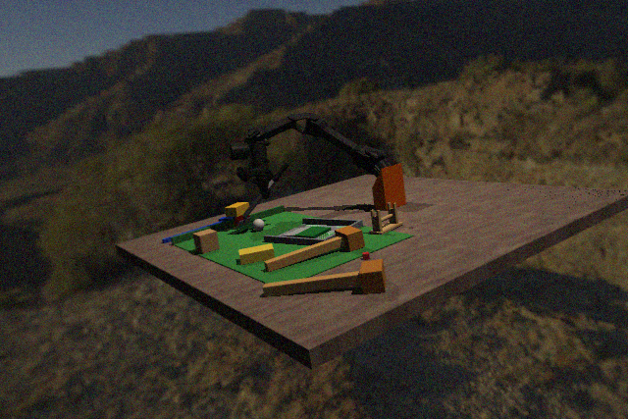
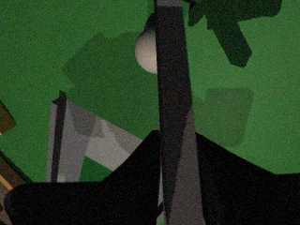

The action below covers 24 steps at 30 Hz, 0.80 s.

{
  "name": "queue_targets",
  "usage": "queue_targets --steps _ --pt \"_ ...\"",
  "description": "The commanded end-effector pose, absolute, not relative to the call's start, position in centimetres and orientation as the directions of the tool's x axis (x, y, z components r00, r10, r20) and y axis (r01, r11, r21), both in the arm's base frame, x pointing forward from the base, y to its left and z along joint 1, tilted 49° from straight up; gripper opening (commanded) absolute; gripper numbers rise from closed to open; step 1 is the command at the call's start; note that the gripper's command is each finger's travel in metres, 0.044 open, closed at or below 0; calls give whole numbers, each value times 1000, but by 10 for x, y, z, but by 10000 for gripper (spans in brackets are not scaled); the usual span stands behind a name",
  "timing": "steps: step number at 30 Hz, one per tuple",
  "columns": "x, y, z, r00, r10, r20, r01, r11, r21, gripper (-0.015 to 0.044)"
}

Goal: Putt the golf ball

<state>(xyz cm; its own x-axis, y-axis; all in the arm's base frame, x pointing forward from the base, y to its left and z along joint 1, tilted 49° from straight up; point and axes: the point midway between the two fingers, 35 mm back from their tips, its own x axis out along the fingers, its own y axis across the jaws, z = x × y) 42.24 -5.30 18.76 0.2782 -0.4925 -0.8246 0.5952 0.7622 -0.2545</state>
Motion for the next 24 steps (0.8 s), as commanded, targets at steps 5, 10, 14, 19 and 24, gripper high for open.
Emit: queue_targets --steps 5,10,14,19,24 --pt "423 -52 189 279 -492 -825 594 764 -254 0" --pt "428 -59 197 281 -490 -825 592 765 -253 0" --pt "434 -65 206 283 -489 -825 590 767 -252 0" --pt "439 -74 216 286 -488 -825 588 769 -251 0" --pt "437 -75 215 284 -495 -822 598 761 -252 0"
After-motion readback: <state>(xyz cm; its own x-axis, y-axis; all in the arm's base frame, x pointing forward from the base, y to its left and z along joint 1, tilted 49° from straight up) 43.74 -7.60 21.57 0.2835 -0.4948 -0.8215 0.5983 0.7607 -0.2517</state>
